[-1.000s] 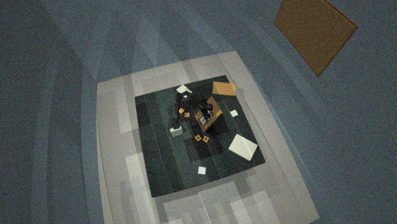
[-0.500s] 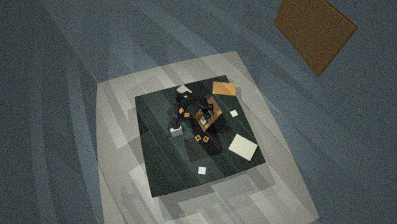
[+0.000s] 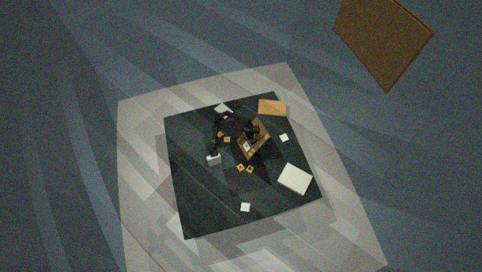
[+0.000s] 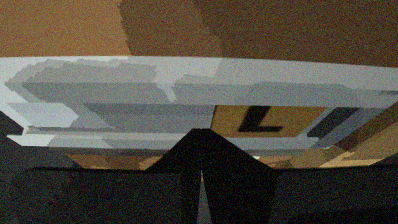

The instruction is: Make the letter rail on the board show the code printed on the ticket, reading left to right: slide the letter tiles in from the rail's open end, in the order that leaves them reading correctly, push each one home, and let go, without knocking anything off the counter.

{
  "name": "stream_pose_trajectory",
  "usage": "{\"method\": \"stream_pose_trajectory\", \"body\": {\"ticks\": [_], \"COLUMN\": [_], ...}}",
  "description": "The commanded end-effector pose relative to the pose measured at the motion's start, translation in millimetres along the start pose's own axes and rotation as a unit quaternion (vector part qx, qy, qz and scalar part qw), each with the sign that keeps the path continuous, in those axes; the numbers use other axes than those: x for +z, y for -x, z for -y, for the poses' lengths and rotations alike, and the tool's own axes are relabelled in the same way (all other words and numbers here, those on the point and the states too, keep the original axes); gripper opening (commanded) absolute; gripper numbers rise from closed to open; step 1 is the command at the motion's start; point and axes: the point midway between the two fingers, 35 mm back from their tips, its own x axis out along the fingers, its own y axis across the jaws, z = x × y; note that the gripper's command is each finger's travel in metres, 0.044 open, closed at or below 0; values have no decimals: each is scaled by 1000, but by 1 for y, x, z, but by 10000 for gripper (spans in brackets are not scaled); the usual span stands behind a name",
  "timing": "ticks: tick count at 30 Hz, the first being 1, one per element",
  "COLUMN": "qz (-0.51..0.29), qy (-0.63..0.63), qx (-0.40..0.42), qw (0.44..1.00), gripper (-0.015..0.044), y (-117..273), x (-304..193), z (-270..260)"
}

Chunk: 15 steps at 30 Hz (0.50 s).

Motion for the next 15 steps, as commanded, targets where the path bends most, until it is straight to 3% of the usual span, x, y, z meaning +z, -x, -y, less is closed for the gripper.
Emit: {"method": "stream_pose_trajectory", "body": {"ticks": [1,15], "qz": [2,2], "qy": [-2,-2], "qx": [1,1], "qw": [1000,1000], "gripper": [0,0], "y": [-1,-6], "x": [2,7], "z": [0,-1]}}
